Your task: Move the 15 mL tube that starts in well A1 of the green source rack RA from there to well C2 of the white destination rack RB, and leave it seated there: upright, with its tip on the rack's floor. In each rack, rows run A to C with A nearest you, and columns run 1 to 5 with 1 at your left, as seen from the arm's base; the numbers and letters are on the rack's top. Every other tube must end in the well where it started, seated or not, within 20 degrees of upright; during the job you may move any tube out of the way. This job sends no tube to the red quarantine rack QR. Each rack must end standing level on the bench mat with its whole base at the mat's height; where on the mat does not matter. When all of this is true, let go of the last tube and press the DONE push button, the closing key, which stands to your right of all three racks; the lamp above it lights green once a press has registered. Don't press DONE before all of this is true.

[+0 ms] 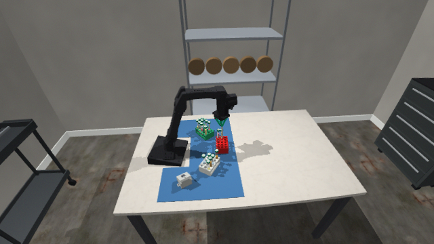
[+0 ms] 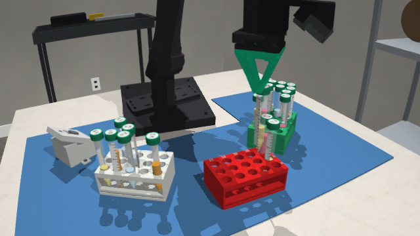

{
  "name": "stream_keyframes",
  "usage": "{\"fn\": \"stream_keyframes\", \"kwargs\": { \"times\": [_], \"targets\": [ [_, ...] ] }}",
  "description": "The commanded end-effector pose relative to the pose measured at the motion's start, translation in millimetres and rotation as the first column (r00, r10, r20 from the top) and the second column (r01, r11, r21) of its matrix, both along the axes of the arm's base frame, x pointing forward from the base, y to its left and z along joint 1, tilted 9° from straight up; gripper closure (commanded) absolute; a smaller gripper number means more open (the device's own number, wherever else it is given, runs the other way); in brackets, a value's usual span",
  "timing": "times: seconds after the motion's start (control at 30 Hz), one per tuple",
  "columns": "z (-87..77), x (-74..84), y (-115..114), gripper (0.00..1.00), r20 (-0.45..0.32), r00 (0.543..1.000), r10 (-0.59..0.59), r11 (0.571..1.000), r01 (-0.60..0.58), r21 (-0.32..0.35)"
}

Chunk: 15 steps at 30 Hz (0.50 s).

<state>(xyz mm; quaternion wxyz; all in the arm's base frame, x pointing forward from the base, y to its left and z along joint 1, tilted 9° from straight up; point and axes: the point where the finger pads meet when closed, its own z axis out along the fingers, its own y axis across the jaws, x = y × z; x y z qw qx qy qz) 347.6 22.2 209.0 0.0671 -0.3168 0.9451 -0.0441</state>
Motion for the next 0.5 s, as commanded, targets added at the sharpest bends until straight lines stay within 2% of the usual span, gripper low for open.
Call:
{"fn": "stream_keyframes", "kwargs": {
  "times": [0.0, 0.47],
  "targets": [
    [4.6, 0.1, 0.4, 1.0, 0.014, 1.0, 0.001, 1.0, -0.001, 0.003],
    [3.8, -2.4, 2.1, 1.0, 0.014, 1.0, 0.001, 1.0, -0.001, 0.003]
  ]
}}
